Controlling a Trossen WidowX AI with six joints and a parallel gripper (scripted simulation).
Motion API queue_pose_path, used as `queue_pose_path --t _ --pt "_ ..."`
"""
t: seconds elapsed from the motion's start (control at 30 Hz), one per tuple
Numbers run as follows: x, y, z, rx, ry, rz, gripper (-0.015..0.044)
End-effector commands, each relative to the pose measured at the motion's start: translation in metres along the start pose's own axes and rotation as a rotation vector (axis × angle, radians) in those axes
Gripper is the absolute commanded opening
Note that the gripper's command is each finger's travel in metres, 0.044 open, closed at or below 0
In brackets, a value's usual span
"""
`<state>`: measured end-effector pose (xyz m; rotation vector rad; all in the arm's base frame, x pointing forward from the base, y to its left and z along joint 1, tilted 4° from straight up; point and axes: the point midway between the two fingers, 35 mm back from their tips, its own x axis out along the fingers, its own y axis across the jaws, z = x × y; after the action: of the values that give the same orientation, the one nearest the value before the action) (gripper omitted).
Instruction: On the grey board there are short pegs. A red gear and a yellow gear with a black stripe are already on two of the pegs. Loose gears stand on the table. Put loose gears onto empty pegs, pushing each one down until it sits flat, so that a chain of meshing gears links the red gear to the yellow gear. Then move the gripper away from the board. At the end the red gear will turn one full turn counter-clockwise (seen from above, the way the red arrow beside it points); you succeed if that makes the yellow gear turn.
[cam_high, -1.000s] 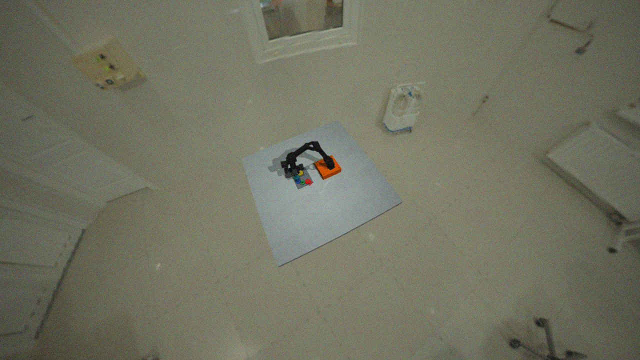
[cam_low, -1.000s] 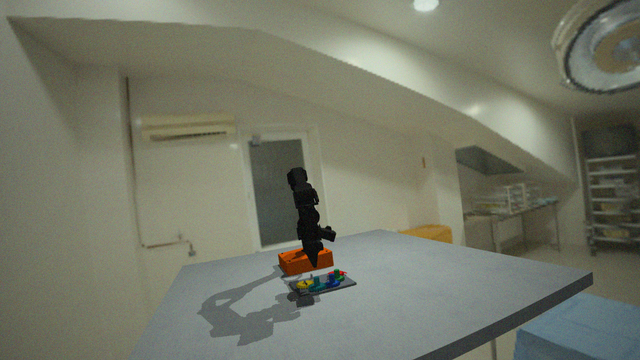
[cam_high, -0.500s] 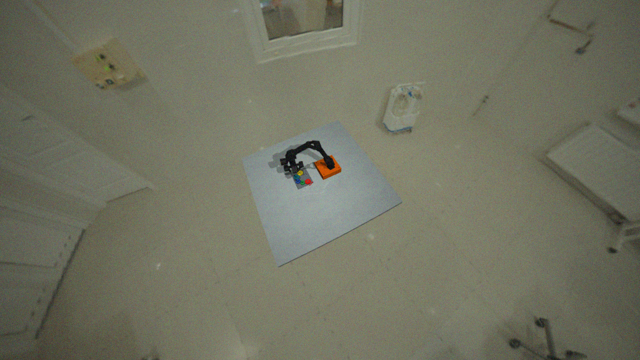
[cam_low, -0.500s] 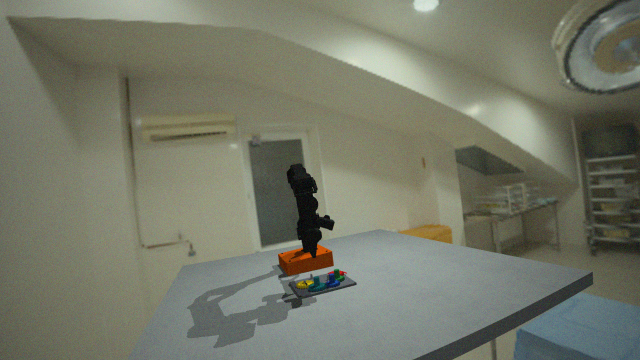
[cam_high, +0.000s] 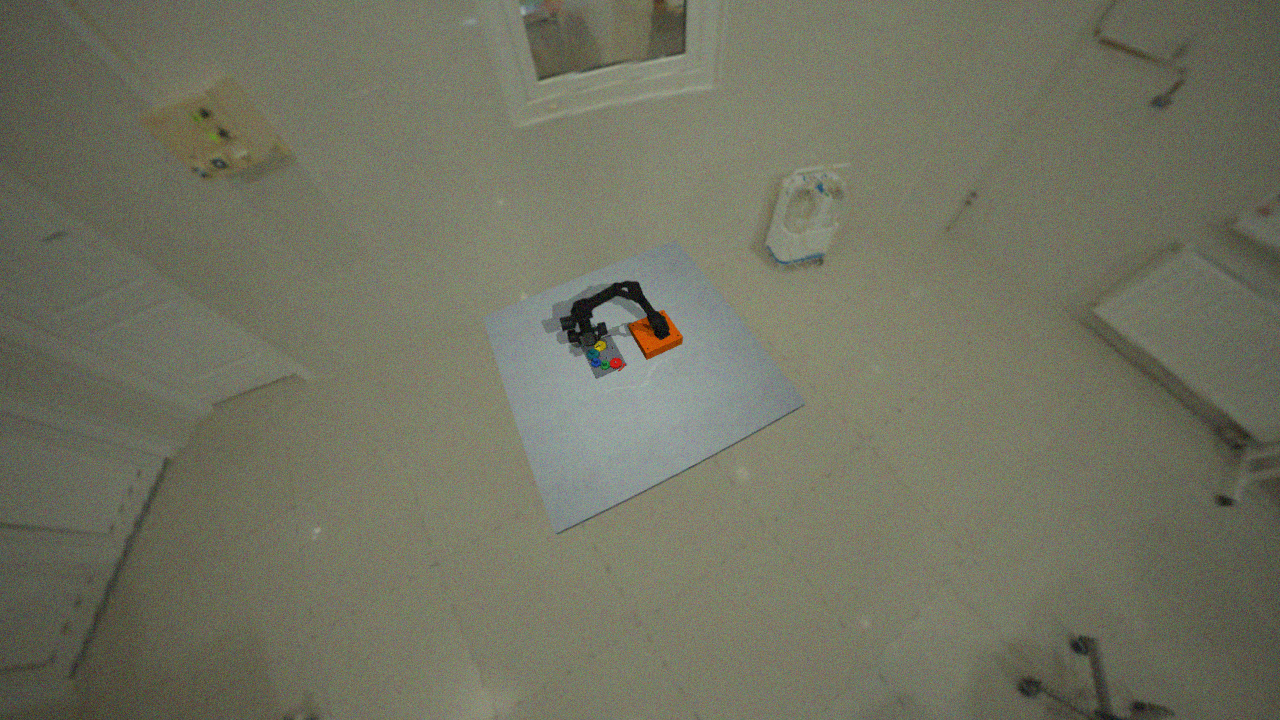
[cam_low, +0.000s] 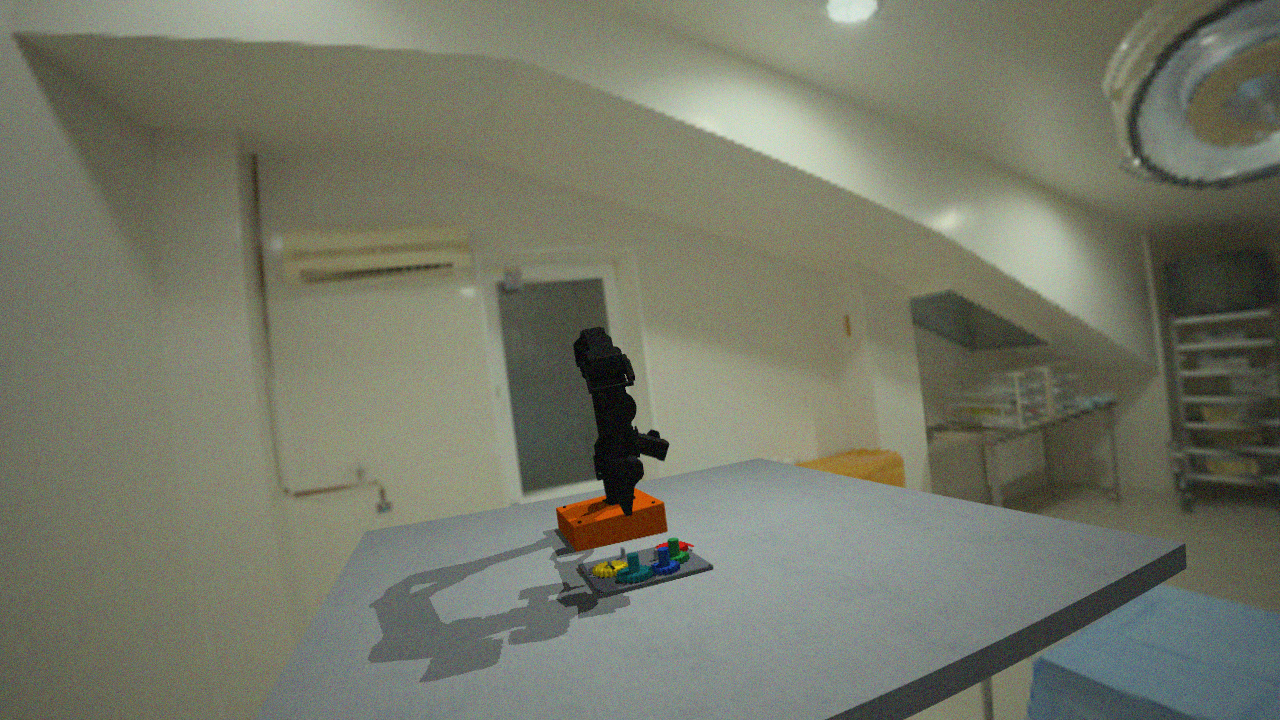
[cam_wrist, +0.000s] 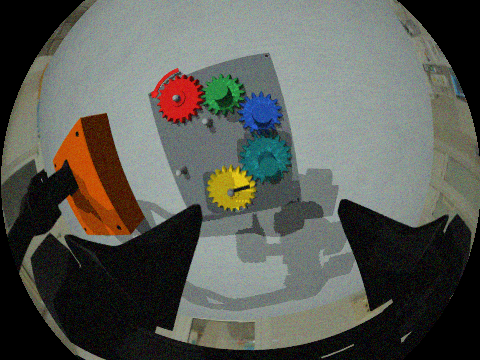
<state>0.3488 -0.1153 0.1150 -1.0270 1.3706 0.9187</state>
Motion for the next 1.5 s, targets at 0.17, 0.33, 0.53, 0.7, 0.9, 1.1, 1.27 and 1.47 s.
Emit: queue_pose_path --t 0.17,0.33,0.53,0.7,0.9,1.1,1.27,1.47 --pt "0.000 0.000 0.000 0.005 0.000 0.001 0.0440" --pt "0.000 0.000 0.000 0.005 0.000 0.001 0.0440" --pt "0.000 0.000 0.000 0.005 0.000 0.001 0.0440" --pt "0.000 0.000 0.002 0.004 0.000 0.001 0.0440" --pt "-0.006 0.020 0.066 -0.023 -0.004 0.007 0.0440" --pt "-0.019 0.063 0.158 -0.016 -0.018 0.009 0.0440" --pt "-0.030 0.117 0.221 -0.008 -0.026 0.014 0.0440" --pt "-0.042 0.200 0.275 0.002 -0.029 0.022 0.0440"
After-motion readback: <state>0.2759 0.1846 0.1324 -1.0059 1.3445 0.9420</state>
